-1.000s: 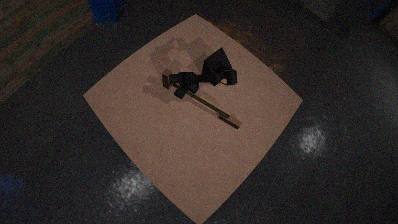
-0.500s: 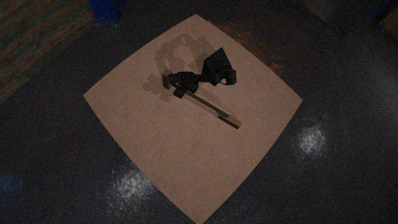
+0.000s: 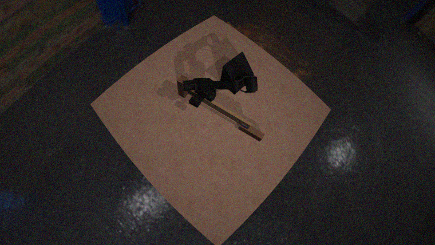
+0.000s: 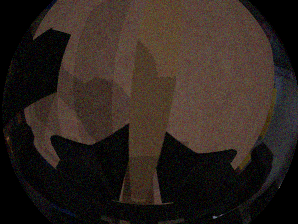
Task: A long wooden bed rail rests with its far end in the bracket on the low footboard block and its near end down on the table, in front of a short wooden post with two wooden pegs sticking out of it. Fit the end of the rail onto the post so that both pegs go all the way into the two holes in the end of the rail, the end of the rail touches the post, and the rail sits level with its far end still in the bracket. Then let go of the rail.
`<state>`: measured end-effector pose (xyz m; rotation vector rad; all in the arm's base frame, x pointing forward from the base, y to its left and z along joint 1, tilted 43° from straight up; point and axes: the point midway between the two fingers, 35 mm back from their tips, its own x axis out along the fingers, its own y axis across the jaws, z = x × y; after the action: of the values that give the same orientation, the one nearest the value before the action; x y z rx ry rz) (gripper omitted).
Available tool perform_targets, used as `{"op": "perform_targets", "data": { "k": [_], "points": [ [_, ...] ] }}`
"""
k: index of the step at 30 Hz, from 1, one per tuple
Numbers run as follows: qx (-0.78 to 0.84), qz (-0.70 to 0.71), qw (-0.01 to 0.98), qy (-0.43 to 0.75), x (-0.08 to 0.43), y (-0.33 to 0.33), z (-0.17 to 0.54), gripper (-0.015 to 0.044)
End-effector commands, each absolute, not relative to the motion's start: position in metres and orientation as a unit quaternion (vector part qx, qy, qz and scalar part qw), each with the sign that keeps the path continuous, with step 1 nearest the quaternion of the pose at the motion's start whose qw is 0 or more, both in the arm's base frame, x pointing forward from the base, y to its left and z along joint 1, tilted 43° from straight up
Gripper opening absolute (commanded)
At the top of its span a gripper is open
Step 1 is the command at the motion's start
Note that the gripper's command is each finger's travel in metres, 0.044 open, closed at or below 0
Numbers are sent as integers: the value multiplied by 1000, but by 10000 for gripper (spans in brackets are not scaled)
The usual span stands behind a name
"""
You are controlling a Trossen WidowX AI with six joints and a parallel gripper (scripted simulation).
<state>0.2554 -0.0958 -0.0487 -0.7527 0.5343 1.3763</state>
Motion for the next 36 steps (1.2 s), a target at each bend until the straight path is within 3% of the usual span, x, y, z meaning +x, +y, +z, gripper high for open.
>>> {"op": "perform_targets", "data": {
  "k": [1, 36],
  "points": [
    [-339, 607, 678, 238, 258, -101, -49, 0],
    [-339, 607, 678, 238, 258, -108, -55, 0]
  ]
}}
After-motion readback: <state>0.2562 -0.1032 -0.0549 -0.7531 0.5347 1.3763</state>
